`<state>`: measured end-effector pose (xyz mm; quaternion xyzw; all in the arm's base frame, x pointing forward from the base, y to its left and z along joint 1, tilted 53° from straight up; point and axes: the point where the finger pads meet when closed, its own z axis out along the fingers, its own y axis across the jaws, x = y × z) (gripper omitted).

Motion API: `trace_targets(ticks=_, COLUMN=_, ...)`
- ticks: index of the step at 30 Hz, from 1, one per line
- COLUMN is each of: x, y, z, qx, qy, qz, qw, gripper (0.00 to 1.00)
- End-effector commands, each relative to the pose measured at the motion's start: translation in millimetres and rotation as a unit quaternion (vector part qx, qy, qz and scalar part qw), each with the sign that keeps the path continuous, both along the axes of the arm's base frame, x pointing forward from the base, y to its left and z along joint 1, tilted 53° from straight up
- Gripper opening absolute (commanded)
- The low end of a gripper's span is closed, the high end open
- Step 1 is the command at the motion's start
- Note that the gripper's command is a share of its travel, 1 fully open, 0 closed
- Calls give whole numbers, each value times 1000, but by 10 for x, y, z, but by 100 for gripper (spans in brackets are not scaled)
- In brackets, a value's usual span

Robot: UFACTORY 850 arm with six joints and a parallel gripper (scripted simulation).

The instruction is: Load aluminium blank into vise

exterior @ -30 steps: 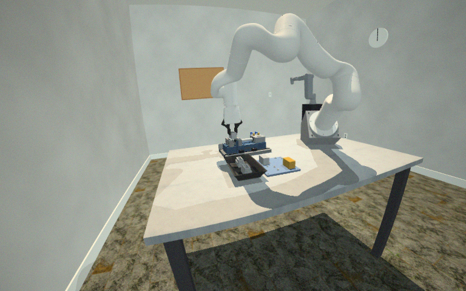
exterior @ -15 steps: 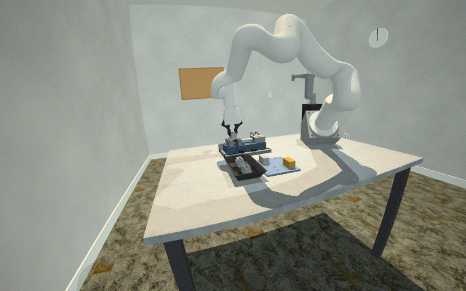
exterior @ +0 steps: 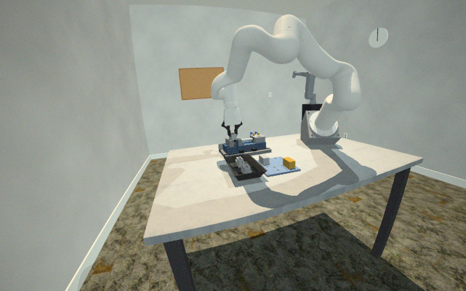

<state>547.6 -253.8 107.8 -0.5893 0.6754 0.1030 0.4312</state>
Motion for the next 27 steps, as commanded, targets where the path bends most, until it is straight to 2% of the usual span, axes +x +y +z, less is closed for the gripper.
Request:
trace_targets(ticks=1, x=10, y=3, z=-5, qx=-1, qy=-1, qz=0, qw=1000, gripper=0)
trace_targets(ticks=27, x=39, y=42, z=-42, qx=-1, qy=-1, qz=0, qw=1000, gripper=0)
